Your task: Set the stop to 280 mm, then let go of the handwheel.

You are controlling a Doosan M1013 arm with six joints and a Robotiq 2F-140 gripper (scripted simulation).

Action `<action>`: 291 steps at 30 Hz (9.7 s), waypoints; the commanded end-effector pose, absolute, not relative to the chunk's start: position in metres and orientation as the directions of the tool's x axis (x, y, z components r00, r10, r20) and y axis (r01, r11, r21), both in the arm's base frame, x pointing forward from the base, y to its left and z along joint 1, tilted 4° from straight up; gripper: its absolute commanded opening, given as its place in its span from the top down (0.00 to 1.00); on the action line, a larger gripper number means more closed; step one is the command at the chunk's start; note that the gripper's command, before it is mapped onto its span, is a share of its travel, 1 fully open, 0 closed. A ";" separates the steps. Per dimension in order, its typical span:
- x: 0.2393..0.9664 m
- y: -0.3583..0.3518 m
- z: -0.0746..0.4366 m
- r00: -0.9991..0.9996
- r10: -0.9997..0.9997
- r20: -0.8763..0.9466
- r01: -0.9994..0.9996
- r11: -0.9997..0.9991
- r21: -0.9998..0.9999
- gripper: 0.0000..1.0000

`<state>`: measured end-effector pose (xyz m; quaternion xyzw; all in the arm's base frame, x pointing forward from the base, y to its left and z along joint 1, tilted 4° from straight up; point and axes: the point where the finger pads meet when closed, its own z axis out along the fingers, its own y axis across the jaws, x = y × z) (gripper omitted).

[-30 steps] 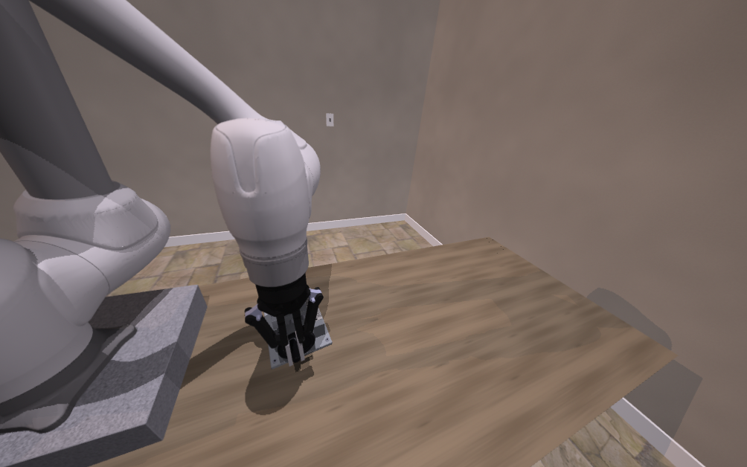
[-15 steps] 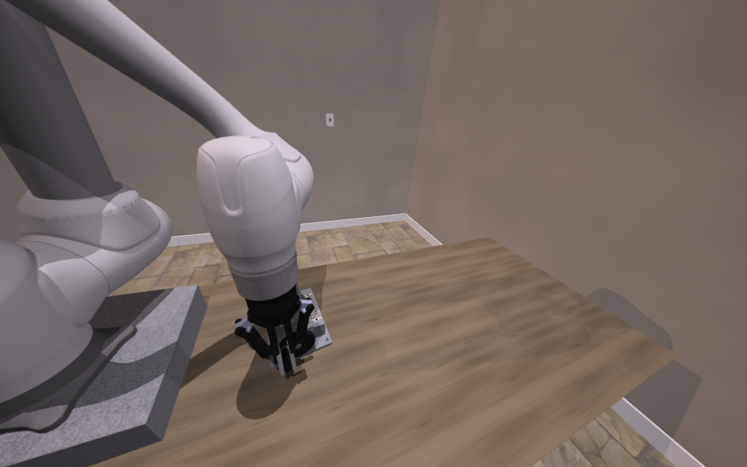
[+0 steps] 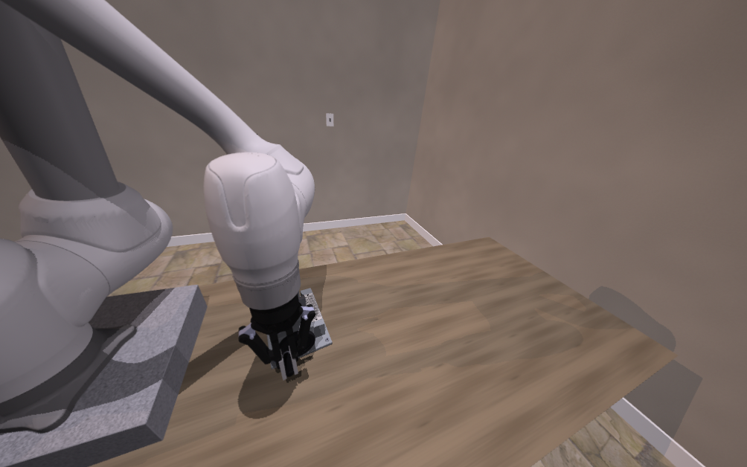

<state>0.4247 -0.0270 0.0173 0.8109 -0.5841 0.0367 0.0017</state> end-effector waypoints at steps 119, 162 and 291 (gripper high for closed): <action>0.440 -0.023 0.003 0.315 -0.947 0.061 -0.947 -0.318 -0.041 0.96; 0.475 -0.009 0.030 0.315 -0.947 0.061 -0.947 -0.318 -0.041 0.96; 0.468 -0.010 0.048 0.315 -0.947 0.061 -0.947 -0.318 -0.041 0.96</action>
